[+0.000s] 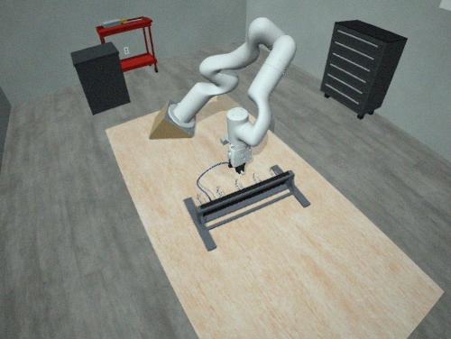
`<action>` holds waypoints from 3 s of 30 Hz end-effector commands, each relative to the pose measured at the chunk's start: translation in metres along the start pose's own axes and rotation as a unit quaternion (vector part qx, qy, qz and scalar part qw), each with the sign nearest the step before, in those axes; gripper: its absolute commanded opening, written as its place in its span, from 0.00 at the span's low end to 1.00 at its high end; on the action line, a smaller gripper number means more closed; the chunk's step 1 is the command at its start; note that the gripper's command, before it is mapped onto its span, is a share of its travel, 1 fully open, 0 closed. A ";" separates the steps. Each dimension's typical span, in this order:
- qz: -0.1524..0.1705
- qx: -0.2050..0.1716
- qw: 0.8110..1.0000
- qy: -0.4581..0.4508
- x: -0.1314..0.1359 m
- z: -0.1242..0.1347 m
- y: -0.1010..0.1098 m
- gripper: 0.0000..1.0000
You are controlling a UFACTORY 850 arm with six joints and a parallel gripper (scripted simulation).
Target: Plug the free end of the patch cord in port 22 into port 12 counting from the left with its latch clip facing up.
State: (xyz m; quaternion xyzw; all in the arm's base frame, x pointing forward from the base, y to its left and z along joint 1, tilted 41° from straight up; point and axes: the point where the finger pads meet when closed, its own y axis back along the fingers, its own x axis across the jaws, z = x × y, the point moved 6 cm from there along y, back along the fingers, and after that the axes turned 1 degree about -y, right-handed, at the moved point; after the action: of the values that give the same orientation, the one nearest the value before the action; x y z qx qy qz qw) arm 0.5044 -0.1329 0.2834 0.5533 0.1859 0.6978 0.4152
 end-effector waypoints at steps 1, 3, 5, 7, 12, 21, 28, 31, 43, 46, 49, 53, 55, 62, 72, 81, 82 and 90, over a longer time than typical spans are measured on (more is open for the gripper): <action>0.001 0.000 1.000 -0.020 -0.006 0.005 0.002 0.00; 0.001 -0.001 1.000 -0.027 -0.008 0.006 0.003 0.00; 0.001 -0.001 0.999 -0.032 -0.009 0.007 0.003 0.00; 0.002 -0.001 0.999 -0.037 -0.010 0.008 0.004 0.00; 0.002 -0.001 0.999 -0.042 -0.012 0.008 0.004 0.00; 0.002 -0.001 0.999 -0.049 -0.014 0.010 0.005 0.00; 0.002 -0.001 0.999 -0.049 -0.014 0.010 0.005 0.00; 0.002 -0.001 0.999 -0.049 -0.014 0.010 0.005 0.00; 0.002 -0.001 0.999 -0.049 -0.014 0.010 0.004 0.00; 0.002 -0.001 0.999 -0.049 -0.014 0.011 0.004 0.00; 0.002 -0.001 0.999 -0.049 -0.014 0.012 0.003 0.00; 0.002 -0.001 0.999 -0.049 -0.015 0.016 0.000 0.00; 0.002 -0.001 0.999 -0.049 -0.015 0.018 -0.002 0.00; 0.002 -0.001 0.999 -0.049 -0.016 0.024 -0.008 0.00; 0.002 -0.001 0.999 -0.049 -0.017 0.037 -0.019 0.00; 0.002 -0.001 0.999 -0.049 -0.018 0.041 -0.023 0.00; 0.002 -0.001 0.999 -0.049 -0.018 0.042 -0.023 0.00; 0.002 -0.001 0.999 -0.049 -0.018 0.042 -0.024 0.00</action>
State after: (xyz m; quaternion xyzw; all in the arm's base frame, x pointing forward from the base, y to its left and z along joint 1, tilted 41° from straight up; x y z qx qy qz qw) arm 0.5528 -0.1407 0.2681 0.5875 0.1637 0.6707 0.4222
